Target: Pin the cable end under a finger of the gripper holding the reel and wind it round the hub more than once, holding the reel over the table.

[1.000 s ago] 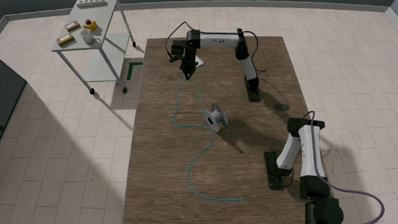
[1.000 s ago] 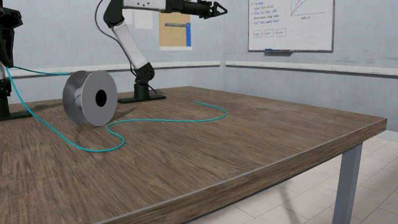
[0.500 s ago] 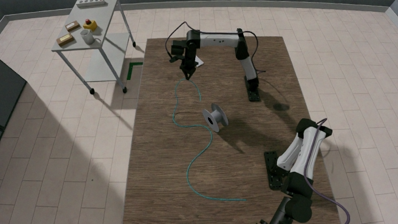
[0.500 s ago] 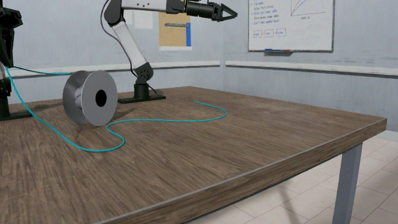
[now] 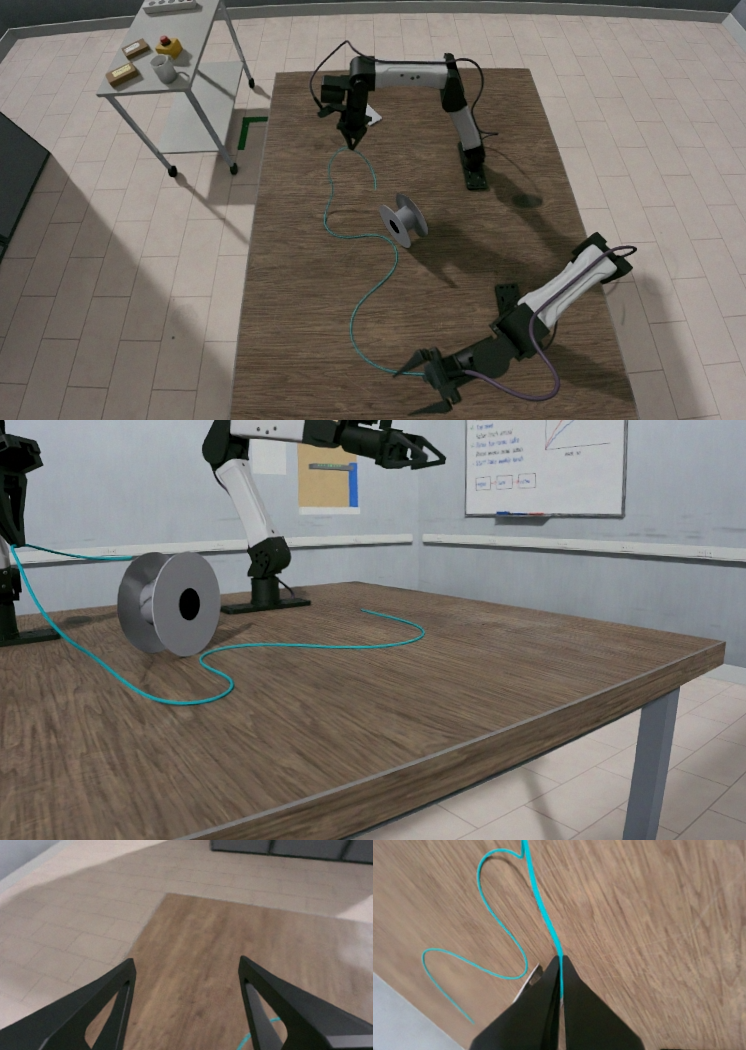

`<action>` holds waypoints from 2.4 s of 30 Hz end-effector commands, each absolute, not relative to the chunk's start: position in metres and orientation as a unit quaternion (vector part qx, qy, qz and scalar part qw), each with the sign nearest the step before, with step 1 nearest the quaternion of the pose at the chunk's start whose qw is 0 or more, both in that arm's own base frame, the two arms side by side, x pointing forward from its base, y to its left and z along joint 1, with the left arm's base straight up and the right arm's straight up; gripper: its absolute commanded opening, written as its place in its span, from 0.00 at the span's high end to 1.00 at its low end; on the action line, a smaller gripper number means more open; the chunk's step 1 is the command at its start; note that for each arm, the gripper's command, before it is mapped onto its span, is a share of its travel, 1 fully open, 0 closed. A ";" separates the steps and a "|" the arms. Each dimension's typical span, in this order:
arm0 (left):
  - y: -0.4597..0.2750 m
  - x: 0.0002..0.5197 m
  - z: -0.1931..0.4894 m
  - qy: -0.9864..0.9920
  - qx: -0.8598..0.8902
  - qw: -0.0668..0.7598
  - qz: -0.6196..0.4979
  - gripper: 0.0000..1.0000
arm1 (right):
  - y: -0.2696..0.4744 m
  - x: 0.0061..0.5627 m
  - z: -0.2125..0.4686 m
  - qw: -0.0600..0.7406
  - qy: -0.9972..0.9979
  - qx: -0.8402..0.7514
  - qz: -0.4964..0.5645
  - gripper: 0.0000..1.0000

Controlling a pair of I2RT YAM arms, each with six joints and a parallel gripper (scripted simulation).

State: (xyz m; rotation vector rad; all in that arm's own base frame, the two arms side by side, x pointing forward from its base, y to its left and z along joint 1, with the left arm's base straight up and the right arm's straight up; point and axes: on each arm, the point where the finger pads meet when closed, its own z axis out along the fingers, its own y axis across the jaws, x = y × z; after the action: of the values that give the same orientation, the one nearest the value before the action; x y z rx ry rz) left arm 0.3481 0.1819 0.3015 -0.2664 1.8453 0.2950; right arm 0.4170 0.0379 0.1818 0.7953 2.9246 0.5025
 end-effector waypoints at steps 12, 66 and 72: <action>0.003 0.391 0.249 0.834 0.106 0.539 -0.042 0.25 | 0.044 0.416 0.193 0.049 0.951 0.252 0.174 1.00; -0.235 0.301 0.195 0.769 0.409 0.430 -0.237 0.25 | 0.044 0.415 0.195 0.051 0.951 0.252 0.174 1.00; -0.234 0.302 0.186 0.770 0.409 0.429 -0.237 0.25 | 0.043 0.416 0.197 0.052 0.951 0.252 0.174 1.00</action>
State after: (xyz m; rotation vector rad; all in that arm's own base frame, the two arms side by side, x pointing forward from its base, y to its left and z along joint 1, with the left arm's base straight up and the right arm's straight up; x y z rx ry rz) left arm 0.3011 -0.2318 0.1941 1.0094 1.9299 -0.5828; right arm 0.4168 0.0379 0.1816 0.7957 2.9253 0.5023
